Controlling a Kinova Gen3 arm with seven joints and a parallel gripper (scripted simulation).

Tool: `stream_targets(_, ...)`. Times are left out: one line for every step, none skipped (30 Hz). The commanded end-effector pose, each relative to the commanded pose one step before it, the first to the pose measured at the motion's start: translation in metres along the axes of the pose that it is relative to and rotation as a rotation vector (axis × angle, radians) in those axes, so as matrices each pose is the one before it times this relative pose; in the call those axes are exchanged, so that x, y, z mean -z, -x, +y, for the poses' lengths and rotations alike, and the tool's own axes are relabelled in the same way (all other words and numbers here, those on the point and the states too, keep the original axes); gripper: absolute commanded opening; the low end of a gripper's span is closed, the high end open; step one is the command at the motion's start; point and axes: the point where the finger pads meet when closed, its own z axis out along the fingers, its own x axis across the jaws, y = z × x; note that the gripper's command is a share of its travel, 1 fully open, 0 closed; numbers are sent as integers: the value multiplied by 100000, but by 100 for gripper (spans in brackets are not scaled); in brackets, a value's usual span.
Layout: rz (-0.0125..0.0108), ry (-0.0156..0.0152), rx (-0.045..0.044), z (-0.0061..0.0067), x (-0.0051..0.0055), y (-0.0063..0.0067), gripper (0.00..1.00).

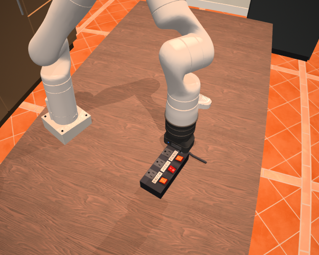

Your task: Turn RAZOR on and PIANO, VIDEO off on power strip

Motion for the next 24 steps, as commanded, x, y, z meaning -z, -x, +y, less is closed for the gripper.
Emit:
stream_targets(104, -11, -34, 14, -32, -35, 0)
stream_targets(-3, 0, -1, 0, -46, -1, 0)
stream_targets(-3, 1, -2, 0, -53, -1, 0)
stream_targets(-4, 1, -2, 0, -60, -1, 0)
stream_targets(0, 0, 0, 0, 0, 0, 0)
stream_targets(0, 0, 0, 0, 0, 0, 0)
stream_targets(-4, 1, -2, 0, -68, -1, 0)
stream_targets(-5, 1, -3, 0, -75, -1, 0)
stream_targets(-1, 0, 0, -1, -79, -2, 0)
stream_targets(0, 0, 1, -1, -85, -2, 0)
stream_targets(0, 0, 0, -1, -91, -2, 0)
stream_targets(0, 0, 0, 0, -97, -2, 0)
stream_targets(0, 1, -1, 0, -103, -1, 0)
stream_targets(0, 0, 0, -1, -109, -2, 0)
stream_targets(0, -1, 1, -1, -114, -3, 0)
stream_targets(0, 0, 0, -1, -118, -2, 0)
stream_targets(0, 0, -1, 0, -122, -2, 0)
stream_targets(0, 0, 0, -1, -126, -2, 0)
stream_targets(0, -1, 1, -1, -129, -3, 0)
stream_targets(0, 0, 0, -1, -131, -2, 0)
stream_targets(0, 1, -1, 0, -133, -2, 0)
stream_targets(0, 0, 0, 0, 0, 0, 0)
stream_targets(0, 0, 0, 0, 0, 0, 0)
stream_targets(0, 0, 1, -1, -135, -3, 0)
